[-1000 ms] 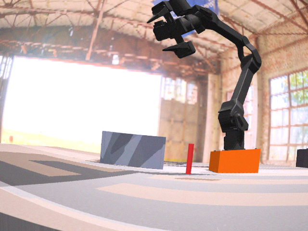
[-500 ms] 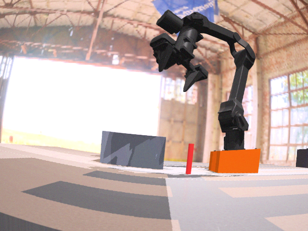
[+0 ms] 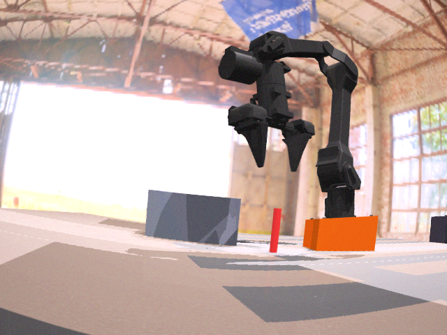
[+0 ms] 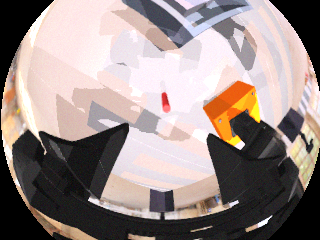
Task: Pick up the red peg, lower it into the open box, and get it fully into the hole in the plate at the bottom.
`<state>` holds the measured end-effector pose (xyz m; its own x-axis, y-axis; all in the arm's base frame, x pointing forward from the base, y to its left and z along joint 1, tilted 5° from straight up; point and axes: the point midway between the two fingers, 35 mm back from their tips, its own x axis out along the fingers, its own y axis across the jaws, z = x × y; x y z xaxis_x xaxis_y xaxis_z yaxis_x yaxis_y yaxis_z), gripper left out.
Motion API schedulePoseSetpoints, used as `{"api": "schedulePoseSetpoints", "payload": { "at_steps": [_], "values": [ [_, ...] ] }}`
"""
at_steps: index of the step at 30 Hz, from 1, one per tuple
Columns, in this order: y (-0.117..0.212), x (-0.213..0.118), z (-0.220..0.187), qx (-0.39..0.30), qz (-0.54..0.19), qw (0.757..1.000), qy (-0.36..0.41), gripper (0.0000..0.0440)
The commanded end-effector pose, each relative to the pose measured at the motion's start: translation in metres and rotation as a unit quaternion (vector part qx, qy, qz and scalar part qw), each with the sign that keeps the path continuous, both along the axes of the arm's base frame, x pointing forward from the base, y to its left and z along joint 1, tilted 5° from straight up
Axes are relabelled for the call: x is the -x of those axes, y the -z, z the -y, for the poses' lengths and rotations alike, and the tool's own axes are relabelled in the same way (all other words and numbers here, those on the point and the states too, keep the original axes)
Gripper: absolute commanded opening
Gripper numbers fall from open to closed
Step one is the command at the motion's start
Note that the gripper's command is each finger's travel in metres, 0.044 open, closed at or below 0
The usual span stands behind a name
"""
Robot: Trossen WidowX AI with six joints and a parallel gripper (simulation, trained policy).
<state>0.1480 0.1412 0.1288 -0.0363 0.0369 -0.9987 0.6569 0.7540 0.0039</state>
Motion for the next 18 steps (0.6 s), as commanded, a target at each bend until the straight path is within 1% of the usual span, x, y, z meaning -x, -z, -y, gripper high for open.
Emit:
{"api": "schedulePoseSetpoints", "payload": {
  "at_steps": [1, 8, 18],
  "values": [
    [0.020, 0.004, 0.003, 0.032, -0.022, 0.999, -0.001, 0.0440],
    [0.047, 0.001, 0.001, 0.053, -0.028, 0.998, -0.005, 0.0440],
    [0.089, -0.005, -0.002, 0.064, -0.015, 0.998, -0.010, 0.0440]
  ]
}}
